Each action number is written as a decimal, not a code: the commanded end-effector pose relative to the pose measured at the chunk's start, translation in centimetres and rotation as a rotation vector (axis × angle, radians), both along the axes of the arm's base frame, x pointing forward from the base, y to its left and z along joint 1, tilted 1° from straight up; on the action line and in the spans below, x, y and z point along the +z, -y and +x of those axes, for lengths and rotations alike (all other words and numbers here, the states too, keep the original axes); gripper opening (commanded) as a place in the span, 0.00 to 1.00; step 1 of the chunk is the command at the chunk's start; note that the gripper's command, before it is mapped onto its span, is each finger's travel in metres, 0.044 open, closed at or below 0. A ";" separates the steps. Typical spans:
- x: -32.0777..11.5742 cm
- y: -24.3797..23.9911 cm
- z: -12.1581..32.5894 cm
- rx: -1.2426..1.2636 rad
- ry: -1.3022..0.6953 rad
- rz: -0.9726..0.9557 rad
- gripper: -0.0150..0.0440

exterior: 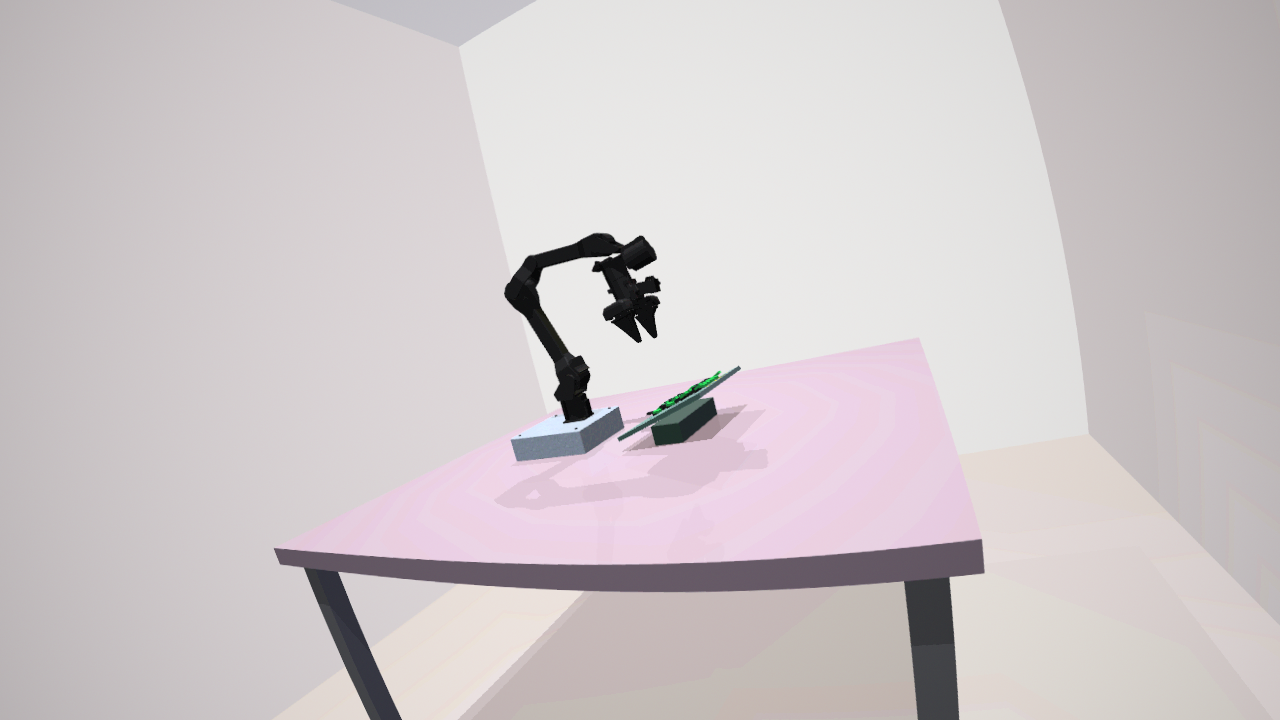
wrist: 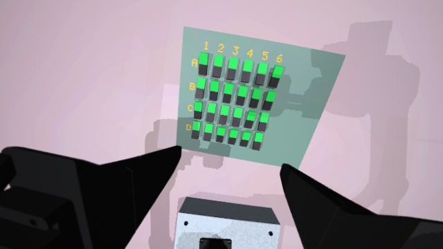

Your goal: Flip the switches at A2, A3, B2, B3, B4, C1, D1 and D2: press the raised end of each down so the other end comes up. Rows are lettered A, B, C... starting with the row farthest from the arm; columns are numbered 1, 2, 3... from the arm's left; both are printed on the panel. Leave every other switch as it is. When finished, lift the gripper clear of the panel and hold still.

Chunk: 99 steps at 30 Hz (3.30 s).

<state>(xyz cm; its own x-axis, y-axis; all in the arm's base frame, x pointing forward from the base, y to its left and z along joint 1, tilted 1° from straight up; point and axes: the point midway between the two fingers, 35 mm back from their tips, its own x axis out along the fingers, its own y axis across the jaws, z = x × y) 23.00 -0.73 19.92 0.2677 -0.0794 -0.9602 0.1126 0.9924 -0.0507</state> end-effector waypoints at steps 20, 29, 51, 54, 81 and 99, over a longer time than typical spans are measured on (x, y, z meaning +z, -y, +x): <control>-9.1 -2.2 10.2 -0.021 0.111 0.026 0.25; -10.1 -2.1 10.5 -0.021 0.111 0.026 0.25; -11.4 -2.0 11.0 -0.021 0.112 0.025 0.25; -11.4 -2.0 11.0 -0.021 0.112 0.025 0.25; -11.5 -2.0 11.0 -0.021 0.112 0.025 0.25; -11.7 -2.0 11.1 -0.021 0.112 0.025 0.25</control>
<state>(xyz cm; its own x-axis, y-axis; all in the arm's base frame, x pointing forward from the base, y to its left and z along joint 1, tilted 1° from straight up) 34.11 1.30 8.50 0.3782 -0.0595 -0.9238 0.1421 0.9898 -0.0056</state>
